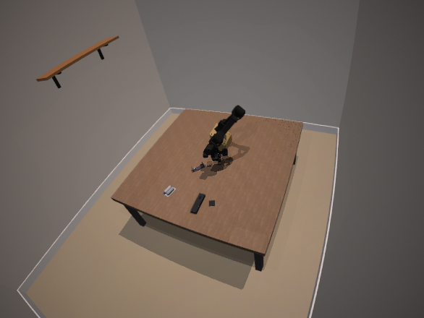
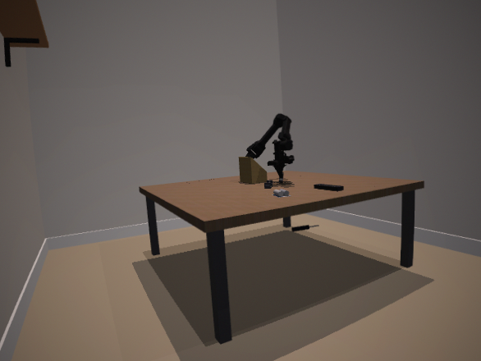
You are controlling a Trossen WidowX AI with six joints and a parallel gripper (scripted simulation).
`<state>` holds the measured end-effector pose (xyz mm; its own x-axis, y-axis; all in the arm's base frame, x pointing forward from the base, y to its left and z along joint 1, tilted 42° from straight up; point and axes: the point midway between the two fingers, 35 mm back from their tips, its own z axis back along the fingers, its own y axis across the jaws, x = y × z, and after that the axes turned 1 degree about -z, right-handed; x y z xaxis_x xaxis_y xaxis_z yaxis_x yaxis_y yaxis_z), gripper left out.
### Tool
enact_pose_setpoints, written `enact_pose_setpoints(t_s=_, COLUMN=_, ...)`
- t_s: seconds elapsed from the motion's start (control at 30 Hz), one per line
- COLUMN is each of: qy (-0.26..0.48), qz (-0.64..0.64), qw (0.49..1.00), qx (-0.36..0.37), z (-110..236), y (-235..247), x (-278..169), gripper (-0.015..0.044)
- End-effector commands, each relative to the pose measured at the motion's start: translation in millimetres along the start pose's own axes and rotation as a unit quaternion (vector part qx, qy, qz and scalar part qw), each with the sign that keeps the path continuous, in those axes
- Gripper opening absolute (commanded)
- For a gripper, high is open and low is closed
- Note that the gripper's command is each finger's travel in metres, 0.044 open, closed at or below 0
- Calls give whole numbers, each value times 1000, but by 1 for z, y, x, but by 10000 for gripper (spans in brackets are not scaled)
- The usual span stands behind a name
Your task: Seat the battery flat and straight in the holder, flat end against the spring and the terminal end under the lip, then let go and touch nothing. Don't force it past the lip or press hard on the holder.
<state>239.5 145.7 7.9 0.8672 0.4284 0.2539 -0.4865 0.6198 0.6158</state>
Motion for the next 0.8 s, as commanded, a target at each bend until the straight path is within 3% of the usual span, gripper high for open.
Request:
enact_pose_setpoints(t_s=0.0, qy=4, qz=-3, qw=1000, qx=4, z=-2, y=8, x=-3, gripper=0)
enact_pose_setpoints(t_s=0.77, qy=3, qz=0, qw=1000, qx=4, z=4, y=33, x=-3, gripper=0)
